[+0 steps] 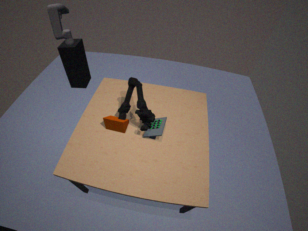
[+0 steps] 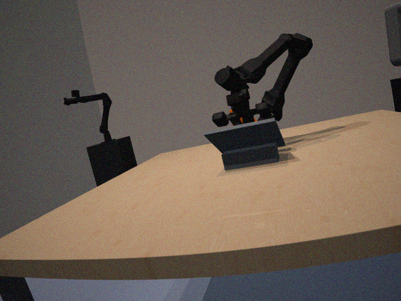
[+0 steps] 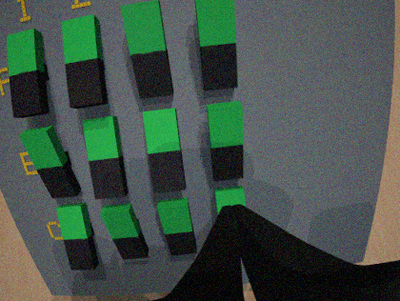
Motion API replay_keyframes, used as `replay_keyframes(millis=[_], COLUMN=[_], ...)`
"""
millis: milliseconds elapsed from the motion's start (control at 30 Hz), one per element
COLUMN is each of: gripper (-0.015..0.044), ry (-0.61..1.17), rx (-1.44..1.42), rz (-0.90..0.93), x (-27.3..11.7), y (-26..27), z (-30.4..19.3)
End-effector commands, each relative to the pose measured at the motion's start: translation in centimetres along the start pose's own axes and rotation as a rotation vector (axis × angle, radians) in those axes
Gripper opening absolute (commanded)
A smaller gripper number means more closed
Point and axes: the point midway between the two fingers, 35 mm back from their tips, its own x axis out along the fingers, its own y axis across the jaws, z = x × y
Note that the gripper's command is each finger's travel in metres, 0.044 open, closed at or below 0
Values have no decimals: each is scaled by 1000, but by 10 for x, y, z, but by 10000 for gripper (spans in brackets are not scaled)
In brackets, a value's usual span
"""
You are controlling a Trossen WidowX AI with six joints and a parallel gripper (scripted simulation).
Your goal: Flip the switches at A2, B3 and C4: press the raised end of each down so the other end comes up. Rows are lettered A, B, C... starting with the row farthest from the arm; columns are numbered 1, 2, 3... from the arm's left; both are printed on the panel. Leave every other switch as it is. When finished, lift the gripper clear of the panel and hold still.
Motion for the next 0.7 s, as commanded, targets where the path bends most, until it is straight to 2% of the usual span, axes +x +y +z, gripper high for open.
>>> replay_keyframes(millis=[0, 133, 367, 500, 667], gripper=[0, 0, 0, 0, 0], ry=[-14, -27, -27, -27, -27], rx=[-3, 1, 1, 1, 1], rz=[-8, -8, -8, -6, -6], x=[-28, -61, -61, -68, -68], y=[-3, -1, 1, 36, 39], z=[1, -2, 0, 27, 28])
